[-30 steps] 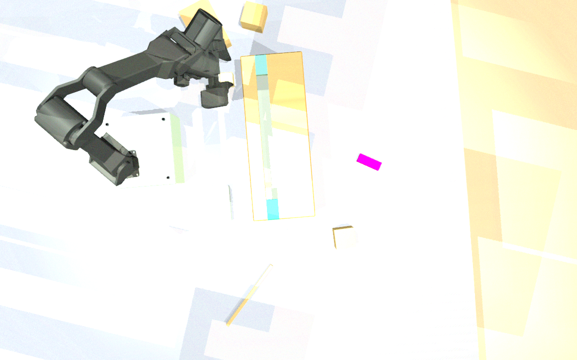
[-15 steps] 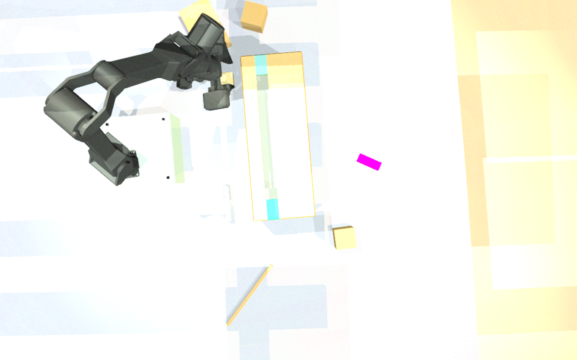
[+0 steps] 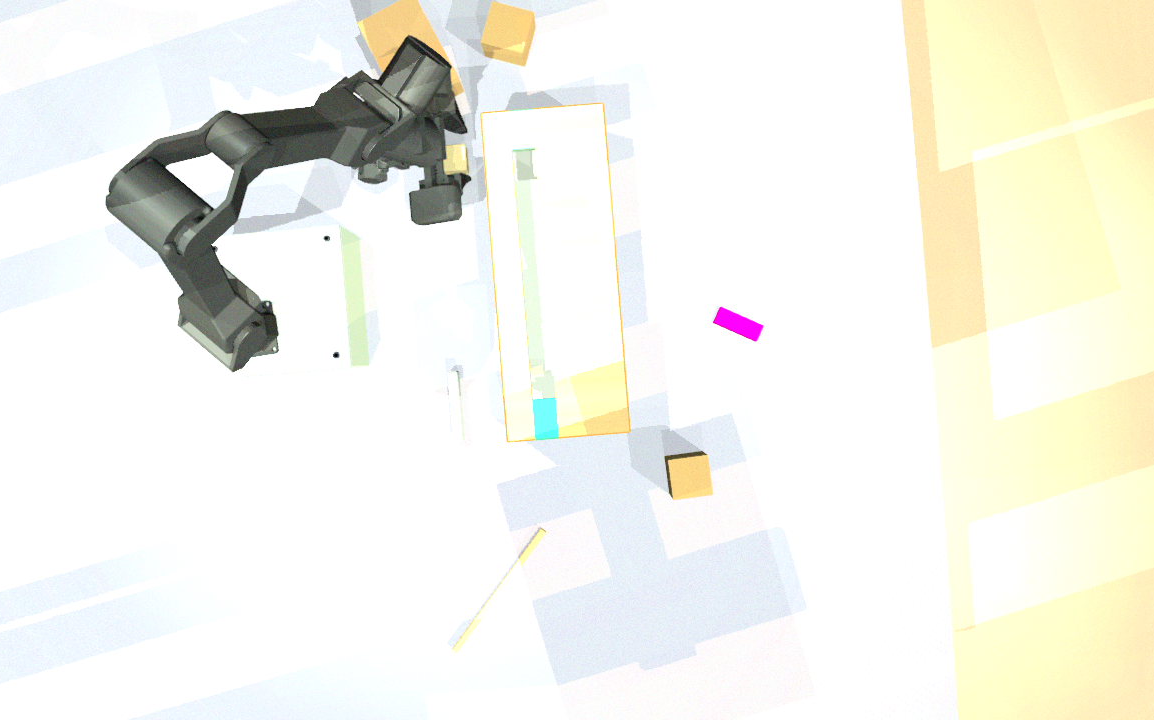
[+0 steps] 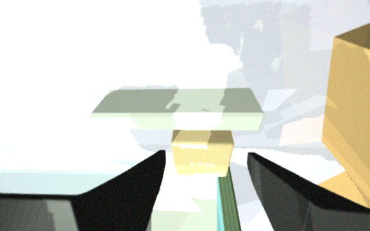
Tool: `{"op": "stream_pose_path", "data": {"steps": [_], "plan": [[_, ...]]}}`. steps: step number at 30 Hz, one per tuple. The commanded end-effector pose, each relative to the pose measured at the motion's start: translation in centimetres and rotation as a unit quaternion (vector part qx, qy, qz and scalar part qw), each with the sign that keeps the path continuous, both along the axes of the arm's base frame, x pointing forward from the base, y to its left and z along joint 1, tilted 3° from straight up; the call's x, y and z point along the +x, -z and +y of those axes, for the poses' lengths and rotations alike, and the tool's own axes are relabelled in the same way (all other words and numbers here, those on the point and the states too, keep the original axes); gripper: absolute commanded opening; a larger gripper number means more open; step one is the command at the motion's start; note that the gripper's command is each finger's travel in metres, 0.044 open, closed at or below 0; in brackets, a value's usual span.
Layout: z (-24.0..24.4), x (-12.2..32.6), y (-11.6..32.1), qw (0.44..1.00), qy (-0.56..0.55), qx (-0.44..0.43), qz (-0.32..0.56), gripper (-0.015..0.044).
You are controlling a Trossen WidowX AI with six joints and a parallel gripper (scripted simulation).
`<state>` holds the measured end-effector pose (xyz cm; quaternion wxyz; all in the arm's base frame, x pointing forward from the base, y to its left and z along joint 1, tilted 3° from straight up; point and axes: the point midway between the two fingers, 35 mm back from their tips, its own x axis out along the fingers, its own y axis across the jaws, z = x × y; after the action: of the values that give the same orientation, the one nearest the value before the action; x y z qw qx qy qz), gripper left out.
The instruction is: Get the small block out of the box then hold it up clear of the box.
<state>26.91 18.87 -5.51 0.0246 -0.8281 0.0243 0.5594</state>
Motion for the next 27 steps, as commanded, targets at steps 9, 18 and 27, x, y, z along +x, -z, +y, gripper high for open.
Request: {"op": "stream_pose_path", "data": {"steps": [9, 18, 27], "plan": [[-0.2, -0.2, 0.9, 1.0, 0.002, -0.004, 0.003, 0.0127], [-0.1, 0.0, -0.9, 1.0, 0.001, -0.003, 0.002, 0.0], [-0.2, 0.1, -5.4, 1.0, 0.0, -0.003, 0.001, 0.0]]}}
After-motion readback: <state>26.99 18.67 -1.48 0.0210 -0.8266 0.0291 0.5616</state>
